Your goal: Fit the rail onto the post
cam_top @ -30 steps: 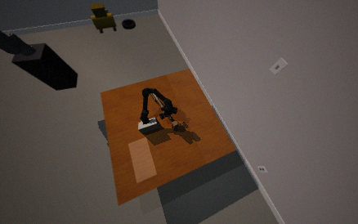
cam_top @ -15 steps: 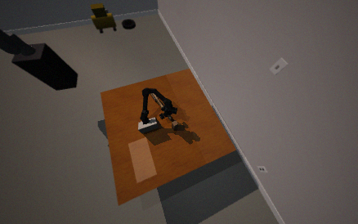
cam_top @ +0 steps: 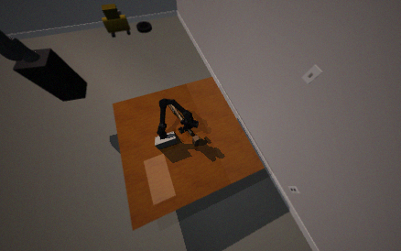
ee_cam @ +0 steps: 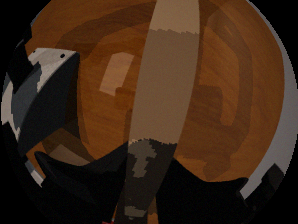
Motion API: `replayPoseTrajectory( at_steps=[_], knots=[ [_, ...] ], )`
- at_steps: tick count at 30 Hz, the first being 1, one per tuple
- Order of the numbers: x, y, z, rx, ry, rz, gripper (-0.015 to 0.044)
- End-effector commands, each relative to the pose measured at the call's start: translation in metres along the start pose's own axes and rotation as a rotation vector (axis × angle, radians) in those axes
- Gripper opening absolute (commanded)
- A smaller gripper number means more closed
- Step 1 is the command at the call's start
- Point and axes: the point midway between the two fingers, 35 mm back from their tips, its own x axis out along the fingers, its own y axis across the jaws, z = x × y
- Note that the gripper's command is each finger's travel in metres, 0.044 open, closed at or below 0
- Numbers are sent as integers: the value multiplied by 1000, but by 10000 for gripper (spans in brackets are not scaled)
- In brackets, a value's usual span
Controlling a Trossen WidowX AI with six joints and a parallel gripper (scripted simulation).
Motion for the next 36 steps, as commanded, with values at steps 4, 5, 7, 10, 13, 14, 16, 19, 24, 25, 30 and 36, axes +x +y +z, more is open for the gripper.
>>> replayPoseTrajectory(
  at_steps=[4,5,7,10,13,14,16,19,24,25,30,36],
  knots=[
    [-1,0,-1,0,4,-2,0],
    [-1,0,-1,0,4,-2,0],
    [-1,0,-2,0,4,-2,0],
    [-1,0,-2,0,4,-2,0],
    [0,0,-3,0,4,-2,0],
    [0,0,-4,0,4,-2,0],
    [-1,0,-4,0,5,-2,0],
    [-1,0,-5,0,5,-3,0],
    [-1,0,-7,-1,5,-3,0],
    [-2,0,-7,-1,5,-3,0],
    [-2,0,-8,-1,5,-3,0],
    [-3,-1,-10,-1,5,-3,0]
  ],
)
